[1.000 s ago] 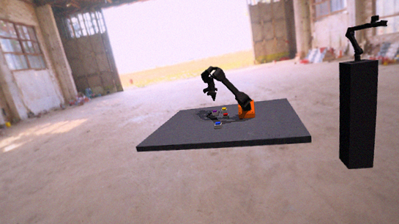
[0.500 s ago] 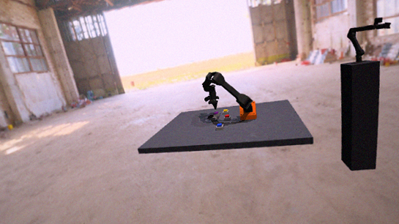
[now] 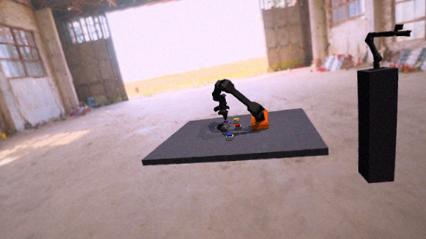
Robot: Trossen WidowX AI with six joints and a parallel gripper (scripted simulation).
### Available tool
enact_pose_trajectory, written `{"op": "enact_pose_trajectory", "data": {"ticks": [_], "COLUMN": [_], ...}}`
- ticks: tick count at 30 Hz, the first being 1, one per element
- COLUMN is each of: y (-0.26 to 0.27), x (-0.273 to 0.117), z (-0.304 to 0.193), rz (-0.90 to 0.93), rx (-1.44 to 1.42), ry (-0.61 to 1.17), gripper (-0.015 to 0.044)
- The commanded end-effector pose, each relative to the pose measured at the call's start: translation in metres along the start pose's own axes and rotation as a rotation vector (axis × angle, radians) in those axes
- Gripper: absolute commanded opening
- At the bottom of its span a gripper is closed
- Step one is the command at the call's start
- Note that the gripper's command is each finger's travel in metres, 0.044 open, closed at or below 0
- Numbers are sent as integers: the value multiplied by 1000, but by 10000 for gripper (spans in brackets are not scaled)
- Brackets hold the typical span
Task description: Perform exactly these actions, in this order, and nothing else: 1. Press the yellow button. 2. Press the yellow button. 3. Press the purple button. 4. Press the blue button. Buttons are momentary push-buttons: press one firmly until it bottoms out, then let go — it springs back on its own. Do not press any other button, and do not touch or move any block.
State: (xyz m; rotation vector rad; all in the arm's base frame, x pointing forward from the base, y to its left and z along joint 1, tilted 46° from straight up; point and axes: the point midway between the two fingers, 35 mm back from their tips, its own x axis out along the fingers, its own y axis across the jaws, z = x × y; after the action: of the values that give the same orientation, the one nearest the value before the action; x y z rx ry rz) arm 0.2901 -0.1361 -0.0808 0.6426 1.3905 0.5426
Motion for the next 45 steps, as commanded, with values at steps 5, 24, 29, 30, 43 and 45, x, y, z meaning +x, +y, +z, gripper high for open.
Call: {"op": "enact_pose_trajectory", "data": {"ticks": [5, 24, 29, 30, 43, 45], "y": [1, 1, 1, 1, -2, -1], "x": [17, 18, 18, 18, -55, -75], "z": [-2, -2, -2, -2, 0, -1], "rz": [10, 10, 10, 10, 6, 6], "rx": [9, 9, 9, 9, 10, 10], "ry": [2, 2, 2, 2, 3, 4], "gripper": [20, 20, 20, 20, 20, 20]}}
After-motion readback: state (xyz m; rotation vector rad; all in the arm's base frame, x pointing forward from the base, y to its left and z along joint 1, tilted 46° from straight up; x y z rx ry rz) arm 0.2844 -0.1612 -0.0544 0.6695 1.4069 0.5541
